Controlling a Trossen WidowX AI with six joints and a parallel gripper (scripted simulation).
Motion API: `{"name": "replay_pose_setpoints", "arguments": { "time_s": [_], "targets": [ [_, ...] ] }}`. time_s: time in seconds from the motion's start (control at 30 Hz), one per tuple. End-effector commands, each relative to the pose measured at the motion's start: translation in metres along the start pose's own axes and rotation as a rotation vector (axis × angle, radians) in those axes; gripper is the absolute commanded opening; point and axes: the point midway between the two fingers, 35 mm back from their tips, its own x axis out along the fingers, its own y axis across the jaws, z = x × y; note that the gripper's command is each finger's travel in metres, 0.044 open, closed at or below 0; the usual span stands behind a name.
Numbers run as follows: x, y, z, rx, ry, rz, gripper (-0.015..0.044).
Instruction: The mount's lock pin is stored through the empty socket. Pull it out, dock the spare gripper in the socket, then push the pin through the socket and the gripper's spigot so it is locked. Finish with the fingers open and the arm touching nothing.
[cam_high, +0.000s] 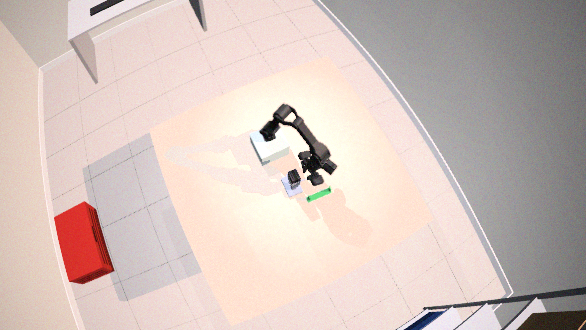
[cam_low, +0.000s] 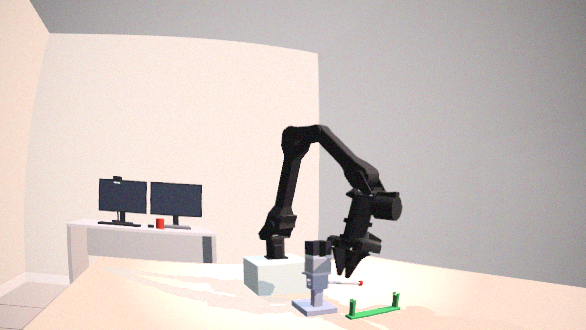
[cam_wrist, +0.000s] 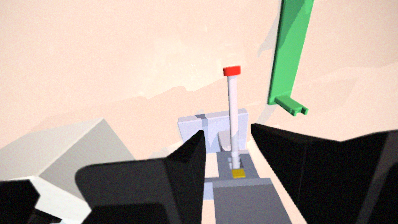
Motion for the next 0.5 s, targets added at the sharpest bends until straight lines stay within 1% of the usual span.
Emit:
{"name": "replay_pose_setpoints", "arguments": {
  "time_s": [0.0, 0.47],
  "targets": [
    [-0.01, -0.001, 0.004, 0.001, -0.002, -0.001, 0.02],
    [-0.042, 0.003, 0.016, -0.013, 0.015, 0.014, 0.02]
  ]
}}
